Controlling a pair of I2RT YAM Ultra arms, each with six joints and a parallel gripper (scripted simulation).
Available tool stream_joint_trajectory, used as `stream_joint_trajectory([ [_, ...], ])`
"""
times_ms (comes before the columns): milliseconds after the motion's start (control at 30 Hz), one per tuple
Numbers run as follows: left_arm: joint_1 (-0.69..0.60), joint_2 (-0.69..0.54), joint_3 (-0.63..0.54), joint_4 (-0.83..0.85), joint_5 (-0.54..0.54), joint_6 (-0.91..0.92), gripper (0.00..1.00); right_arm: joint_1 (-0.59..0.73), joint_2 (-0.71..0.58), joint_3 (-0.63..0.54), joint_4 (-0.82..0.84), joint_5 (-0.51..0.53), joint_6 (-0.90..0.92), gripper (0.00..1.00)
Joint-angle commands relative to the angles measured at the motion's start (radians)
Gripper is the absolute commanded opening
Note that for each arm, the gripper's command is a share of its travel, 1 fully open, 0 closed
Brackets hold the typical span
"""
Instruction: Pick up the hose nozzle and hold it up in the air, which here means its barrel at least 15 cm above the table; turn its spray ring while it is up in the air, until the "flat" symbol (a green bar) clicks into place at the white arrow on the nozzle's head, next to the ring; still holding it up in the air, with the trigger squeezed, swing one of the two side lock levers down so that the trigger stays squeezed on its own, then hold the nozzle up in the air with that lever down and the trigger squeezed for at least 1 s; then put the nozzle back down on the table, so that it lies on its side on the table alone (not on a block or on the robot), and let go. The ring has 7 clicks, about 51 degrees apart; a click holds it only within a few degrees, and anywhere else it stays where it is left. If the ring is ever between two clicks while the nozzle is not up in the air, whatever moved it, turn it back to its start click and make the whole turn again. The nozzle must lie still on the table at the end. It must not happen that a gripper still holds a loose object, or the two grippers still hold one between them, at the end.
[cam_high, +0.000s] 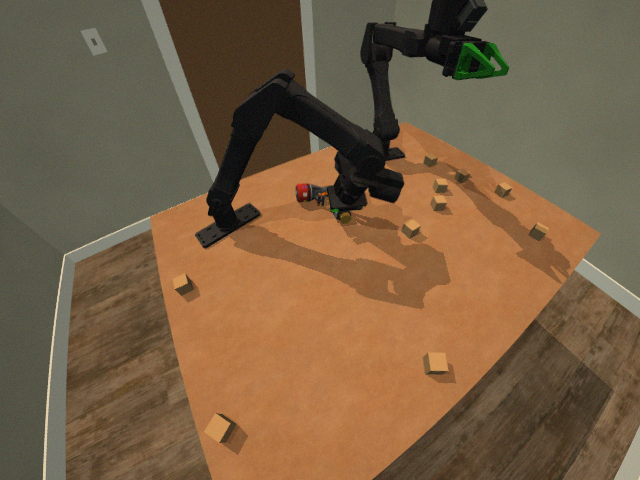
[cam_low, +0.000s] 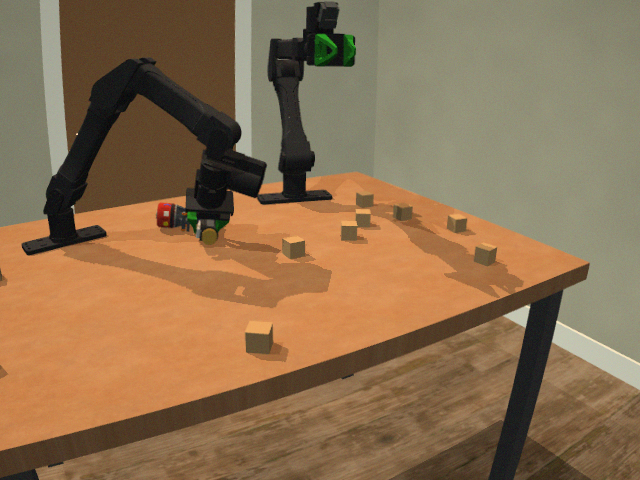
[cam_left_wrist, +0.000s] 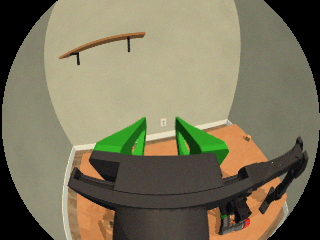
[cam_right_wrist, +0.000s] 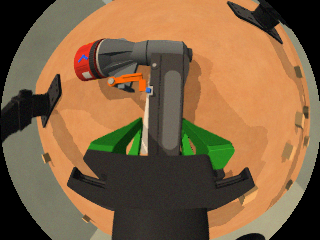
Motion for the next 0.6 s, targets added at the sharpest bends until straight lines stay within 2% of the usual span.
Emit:
stream_joint_trajectory([
  [0, -0.009, -0.008, 0.043, 0.025, -0.007, 0.006, 0.36, 0.003, -0.04, 0.034, -0.031, -0.043, -0.006, 0.51],
  [567, -0.009, -0.008, 0.043, 0.025, -0.007, 0.006, 0.36, -0.015, -0.047, 0.047, -0.066, -0.038, -0.016, 0.51],
])
